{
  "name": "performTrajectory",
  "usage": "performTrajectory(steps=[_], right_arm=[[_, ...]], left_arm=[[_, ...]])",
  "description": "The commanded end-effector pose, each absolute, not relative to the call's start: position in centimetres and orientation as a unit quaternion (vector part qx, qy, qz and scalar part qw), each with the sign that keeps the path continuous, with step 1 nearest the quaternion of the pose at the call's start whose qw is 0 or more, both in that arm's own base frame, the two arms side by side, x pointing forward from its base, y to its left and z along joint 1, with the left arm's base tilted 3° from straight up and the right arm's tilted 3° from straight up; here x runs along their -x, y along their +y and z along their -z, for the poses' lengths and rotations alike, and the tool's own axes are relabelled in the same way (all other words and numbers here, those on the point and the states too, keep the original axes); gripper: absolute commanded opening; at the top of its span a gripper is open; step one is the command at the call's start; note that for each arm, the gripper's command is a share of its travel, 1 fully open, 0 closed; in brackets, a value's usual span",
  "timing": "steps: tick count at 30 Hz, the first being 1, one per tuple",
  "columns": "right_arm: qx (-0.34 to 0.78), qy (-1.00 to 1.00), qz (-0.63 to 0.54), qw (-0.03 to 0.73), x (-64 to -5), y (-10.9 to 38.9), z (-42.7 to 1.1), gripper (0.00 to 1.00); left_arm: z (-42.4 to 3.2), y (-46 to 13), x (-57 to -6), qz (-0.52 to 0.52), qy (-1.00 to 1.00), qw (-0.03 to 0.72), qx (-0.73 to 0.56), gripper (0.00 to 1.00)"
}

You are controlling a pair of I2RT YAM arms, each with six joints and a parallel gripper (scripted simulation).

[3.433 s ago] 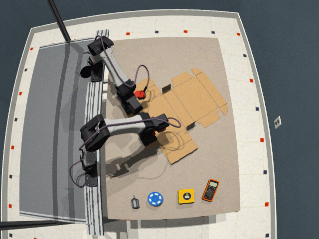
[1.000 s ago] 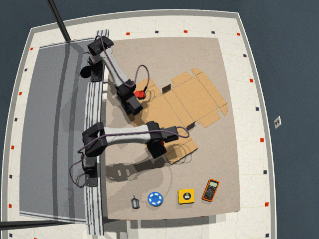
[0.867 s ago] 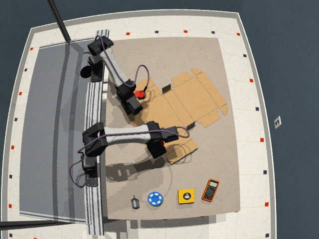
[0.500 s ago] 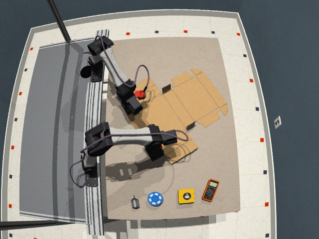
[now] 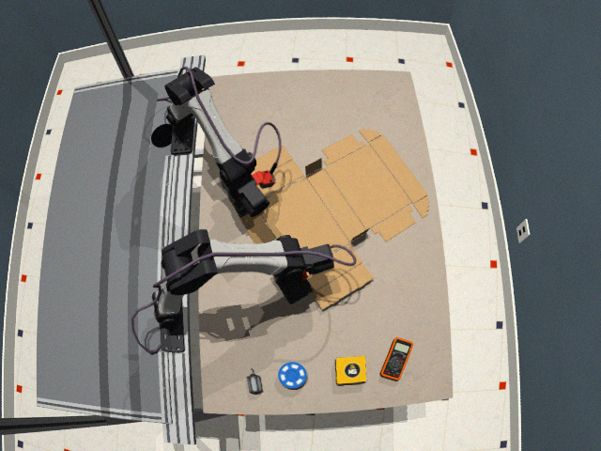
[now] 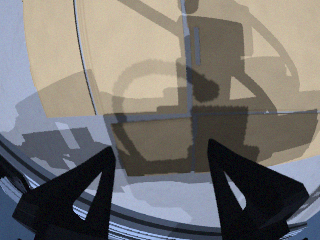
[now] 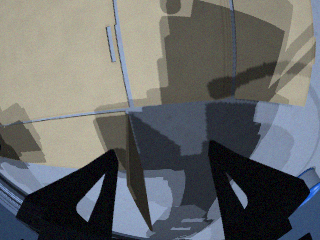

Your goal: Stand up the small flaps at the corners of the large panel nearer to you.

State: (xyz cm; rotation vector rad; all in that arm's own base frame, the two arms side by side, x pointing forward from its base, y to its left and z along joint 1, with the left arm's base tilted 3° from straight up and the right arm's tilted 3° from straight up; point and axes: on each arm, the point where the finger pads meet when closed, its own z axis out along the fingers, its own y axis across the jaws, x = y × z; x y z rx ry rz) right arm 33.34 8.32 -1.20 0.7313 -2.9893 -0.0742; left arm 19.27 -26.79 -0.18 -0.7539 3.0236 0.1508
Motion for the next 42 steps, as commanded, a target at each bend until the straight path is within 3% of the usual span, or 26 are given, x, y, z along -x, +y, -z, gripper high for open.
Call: performTrajectory(steps=[1,24,31,42], right_arm=[[-0.233,-0.972,0.012,-0.006,-34.6,8.4,0.0,0.76],[-0.233,-0.971,-0.047,-0.004,-34.2,8.3,1.5,0.76],[-0.230,-0.972,-0.047,-0.003,-34.2,8.1,1.5,0.76],[-0.231,-0.972,-0.047,-0.003,-34.2,8.2,1.5,0.76]], left_arm=[[1.3,-25.9,-18.2,-0.079,0.968,0.002,0.237,0.76],[1.3,-25.9,-18.2,-0.079,0.968,0.002,0.237,0.76],[-0.5,-26.8,-19.0,0.004,0.971,0.021,0.237,0.76],[-0.9,-26.3,-18.7,0.030,0.971,0.028,0.236,0.76]])
